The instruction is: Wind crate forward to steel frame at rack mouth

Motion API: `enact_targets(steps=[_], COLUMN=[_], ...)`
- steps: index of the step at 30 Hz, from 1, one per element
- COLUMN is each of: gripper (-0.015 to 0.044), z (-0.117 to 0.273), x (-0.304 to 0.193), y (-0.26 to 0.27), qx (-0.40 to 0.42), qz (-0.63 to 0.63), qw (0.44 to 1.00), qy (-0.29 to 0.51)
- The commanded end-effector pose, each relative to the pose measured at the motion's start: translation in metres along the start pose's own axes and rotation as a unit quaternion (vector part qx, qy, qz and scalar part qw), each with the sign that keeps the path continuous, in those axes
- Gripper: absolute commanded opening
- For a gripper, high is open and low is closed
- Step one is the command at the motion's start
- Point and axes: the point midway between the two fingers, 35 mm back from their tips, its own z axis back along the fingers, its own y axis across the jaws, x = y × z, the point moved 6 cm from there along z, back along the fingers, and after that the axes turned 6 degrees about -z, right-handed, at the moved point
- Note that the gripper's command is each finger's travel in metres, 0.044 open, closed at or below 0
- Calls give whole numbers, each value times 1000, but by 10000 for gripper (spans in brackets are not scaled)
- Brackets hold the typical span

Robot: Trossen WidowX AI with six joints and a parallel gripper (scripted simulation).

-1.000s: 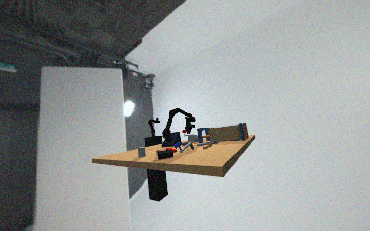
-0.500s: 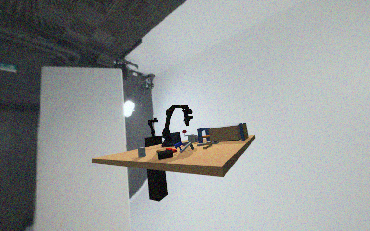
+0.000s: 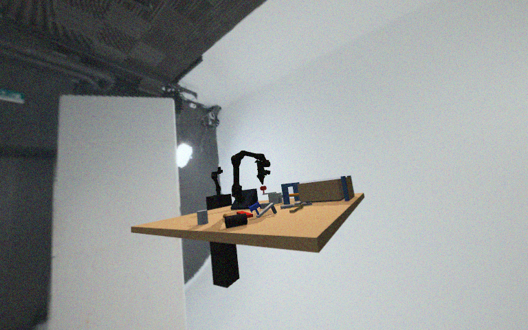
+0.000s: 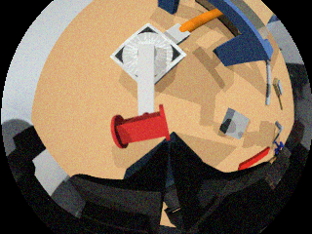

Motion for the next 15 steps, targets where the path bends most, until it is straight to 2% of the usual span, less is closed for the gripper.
enact_targets(steps=[1,15], gripper=[0,0], z=[-3,-13], x=[-2,-2], y=[-1,-1], qx=[-3,-3], qz=[-2,-2], qw=[1000,1000], qy=[2,2])
